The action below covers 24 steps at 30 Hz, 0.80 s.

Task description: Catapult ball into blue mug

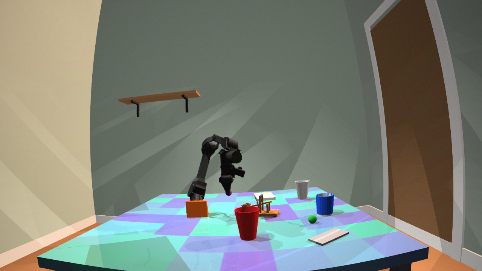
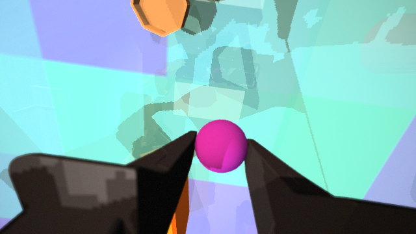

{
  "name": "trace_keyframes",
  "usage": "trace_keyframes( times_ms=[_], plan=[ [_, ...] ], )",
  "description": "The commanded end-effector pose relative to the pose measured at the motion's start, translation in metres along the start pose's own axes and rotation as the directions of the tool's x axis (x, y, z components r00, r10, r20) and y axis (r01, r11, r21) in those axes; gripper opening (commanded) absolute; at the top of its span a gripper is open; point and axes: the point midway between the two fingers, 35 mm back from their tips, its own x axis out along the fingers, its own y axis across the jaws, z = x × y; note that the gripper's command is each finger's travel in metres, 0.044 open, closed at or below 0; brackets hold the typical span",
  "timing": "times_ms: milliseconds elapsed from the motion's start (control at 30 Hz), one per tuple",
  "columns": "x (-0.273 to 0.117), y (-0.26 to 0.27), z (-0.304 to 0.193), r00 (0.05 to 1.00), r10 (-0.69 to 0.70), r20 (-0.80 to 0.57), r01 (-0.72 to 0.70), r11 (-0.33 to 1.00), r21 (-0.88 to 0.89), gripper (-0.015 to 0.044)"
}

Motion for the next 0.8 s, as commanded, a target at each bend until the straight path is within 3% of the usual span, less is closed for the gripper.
trace_keyframes(
  times_ms=[0,767],
  plan=[
    [-0.005,0.002,0.001,1.0,0.002,-0.012,-0.002,1.0,-0.001,0.0],
    [0.032,0.063,0.083,0.96,0.071,-0.271,-0.009,0.975,0.224,0.0]
  ],
)
